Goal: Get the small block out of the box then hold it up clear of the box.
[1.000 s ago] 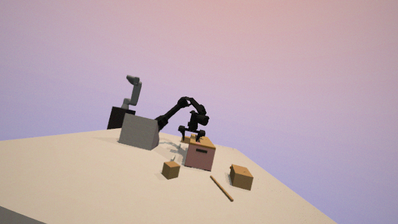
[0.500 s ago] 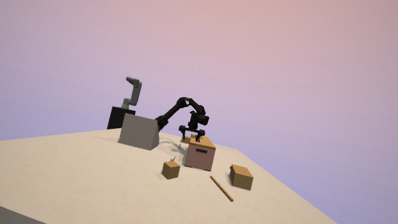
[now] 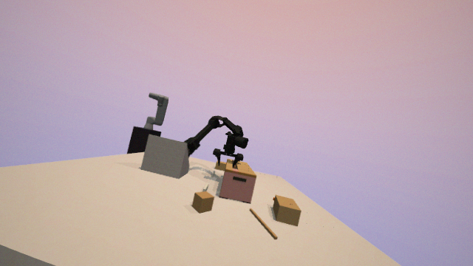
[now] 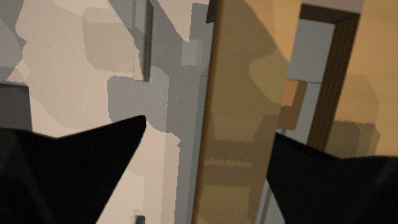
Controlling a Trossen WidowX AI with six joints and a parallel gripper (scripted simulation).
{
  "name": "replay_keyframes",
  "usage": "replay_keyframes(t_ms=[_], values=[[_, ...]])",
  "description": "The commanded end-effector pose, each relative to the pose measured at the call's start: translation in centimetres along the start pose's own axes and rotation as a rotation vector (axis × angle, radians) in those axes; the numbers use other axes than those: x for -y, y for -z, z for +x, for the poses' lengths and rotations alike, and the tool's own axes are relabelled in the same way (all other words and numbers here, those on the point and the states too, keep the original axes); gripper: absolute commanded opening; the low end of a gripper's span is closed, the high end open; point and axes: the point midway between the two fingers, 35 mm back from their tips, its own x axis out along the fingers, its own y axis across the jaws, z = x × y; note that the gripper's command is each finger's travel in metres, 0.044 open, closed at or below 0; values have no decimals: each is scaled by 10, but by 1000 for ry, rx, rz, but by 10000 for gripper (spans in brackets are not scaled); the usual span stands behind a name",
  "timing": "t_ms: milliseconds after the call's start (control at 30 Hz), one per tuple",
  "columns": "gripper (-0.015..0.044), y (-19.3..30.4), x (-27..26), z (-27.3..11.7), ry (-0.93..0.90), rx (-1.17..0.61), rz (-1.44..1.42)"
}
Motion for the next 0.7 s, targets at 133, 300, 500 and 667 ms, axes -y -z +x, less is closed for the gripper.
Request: replay_keyframes(t_ms=[133, 300, 500, 667], values=[[400, -17, -2, 4, -1, 7, 5], [400, -25, -2, 6, -1, 7, 5], [400, -37, -1, 8, -1, 8, 5], [400, -45, -1, 7, -1, 7, 5]])
